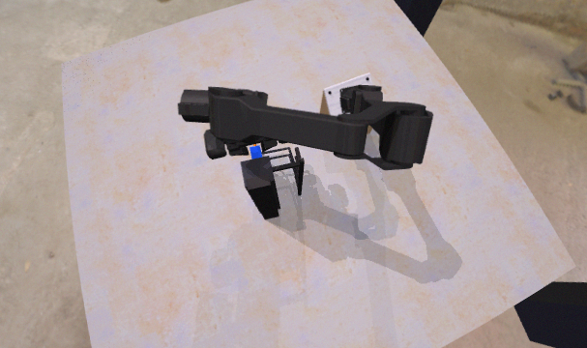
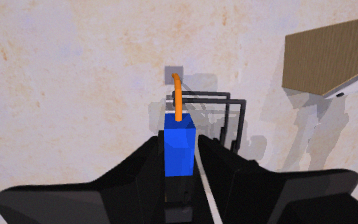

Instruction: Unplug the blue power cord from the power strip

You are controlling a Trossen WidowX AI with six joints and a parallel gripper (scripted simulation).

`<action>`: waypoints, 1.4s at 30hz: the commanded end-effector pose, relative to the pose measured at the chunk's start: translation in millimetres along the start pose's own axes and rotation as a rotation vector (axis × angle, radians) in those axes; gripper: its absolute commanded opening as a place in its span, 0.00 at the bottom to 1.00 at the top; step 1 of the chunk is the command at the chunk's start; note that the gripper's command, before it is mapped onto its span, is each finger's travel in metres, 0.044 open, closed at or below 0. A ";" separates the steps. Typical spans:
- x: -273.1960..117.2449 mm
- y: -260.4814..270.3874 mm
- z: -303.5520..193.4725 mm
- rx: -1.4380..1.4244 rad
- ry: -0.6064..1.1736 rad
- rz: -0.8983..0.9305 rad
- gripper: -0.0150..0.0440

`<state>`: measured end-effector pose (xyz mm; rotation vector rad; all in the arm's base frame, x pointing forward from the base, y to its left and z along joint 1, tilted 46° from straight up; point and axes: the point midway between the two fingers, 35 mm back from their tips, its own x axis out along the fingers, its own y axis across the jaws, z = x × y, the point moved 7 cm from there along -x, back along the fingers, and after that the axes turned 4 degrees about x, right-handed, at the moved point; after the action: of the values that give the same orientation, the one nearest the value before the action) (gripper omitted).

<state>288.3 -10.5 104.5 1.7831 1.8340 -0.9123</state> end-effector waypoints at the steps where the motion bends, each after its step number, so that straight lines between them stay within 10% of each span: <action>1: 5.4 -0.9 0.0 0.006 0.003 0.001 0.53; 17: 5.6 0.0 -0.8 -0.002 0.000 -0.001 0.26; 42: 3.7 4.3 36.0 0.003 -0.004 0.002 0.25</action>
<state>288.2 -9.9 91.4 1.8193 1.8890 -0.8363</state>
